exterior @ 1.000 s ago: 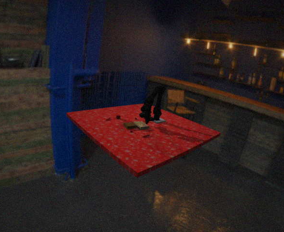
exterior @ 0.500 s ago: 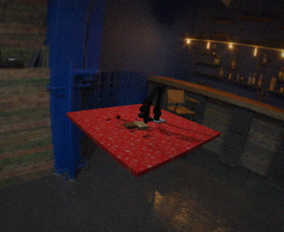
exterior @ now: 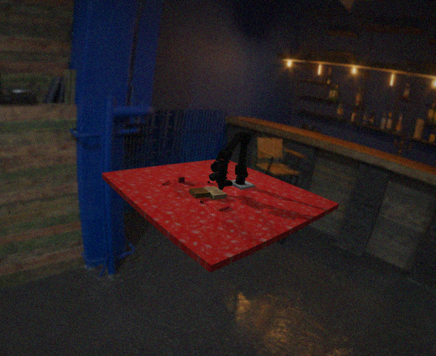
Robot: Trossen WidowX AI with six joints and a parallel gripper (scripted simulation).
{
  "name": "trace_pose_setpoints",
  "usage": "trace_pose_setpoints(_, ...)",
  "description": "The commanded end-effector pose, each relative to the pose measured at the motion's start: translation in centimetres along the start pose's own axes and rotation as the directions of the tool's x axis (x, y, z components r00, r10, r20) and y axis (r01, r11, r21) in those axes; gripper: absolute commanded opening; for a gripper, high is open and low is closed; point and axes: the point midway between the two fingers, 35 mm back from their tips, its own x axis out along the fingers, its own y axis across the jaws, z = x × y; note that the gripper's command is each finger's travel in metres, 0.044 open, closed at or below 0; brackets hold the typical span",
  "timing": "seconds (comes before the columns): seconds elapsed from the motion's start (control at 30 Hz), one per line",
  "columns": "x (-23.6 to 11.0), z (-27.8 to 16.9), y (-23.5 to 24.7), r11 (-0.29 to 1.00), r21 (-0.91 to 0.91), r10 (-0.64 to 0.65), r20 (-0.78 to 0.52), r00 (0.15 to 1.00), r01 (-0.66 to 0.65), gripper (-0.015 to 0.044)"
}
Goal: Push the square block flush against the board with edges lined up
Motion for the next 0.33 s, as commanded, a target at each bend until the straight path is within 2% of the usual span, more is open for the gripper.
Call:
trace_pose_setpoints(0.0, 0.19, 0.79, -0.08, 1.000, 0.000, -0.005, 0.001, 1.000, 0.005, 0.0000)
trace_pose_setpoints(0.3, 0.19, 0.08, 0.00, 1.000, 0.000, -0.005, 0.001, 1.000, 0.005, 0.0000)
